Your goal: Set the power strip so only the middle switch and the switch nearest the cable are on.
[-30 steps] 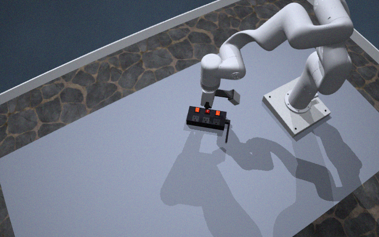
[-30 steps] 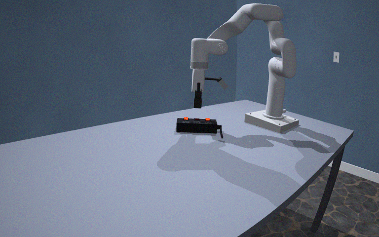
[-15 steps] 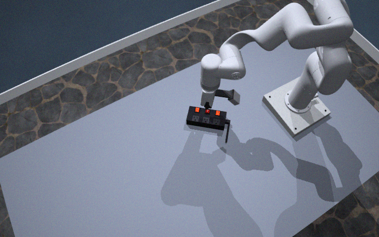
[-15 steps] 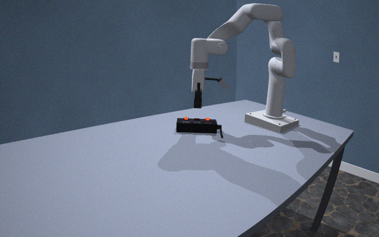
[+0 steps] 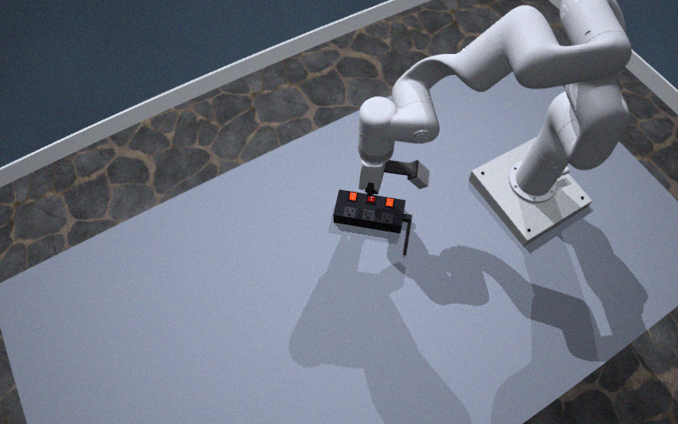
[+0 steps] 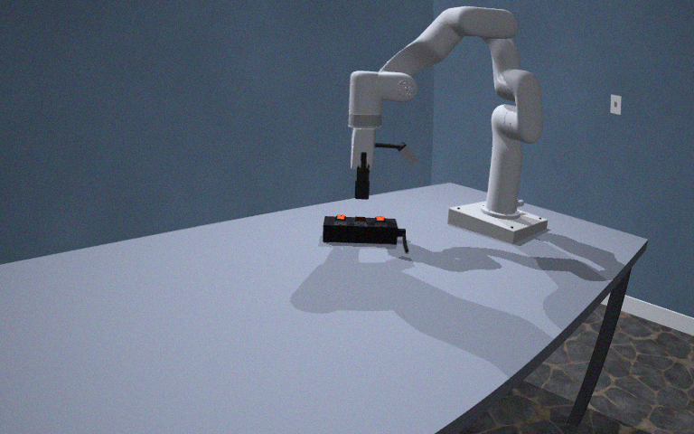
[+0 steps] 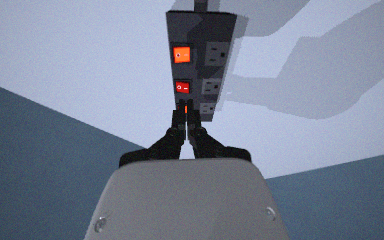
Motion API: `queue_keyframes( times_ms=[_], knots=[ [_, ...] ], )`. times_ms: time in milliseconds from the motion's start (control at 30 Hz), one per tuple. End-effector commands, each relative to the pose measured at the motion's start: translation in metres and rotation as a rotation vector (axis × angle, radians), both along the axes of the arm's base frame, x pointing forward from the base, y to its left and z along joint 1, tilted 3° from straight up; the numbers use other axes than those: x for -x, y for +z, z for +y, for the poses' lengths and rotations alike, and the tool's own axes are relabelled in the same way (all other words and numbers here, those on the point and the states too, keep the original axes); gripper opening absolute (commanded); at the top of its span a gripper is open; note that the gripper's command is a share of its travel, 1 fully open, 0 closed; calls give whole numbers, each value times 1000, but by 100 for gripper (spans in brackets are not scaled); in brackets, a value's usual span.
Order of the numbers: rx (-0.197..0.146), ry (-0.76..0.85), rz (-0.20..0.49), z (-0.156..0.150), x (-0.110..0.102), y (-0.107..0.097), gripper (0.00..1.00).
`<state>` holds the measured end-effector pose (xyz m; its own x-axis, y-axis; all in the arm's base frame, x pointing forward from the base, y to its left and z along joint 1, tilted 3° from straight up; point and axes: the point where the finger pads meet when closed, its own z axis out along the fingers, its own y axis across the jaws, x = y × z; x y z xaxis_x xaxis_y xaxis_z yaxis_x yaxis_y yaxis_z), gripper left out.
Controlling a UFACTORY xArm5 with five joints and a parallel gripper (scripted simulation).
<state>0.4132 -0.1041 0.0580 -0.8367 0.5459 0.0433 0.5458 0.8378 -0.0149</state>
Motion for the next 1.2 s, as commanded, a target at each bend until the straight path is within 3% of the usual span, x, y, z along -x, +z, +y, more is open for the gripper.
queue_keyframes(
  times_ms=[0, 1167],
  knots=[
    [1, 0, -3, -1, -1, -2, 0],
    [1, 0, -2, 0, 0, -37, 0]
  ],
)
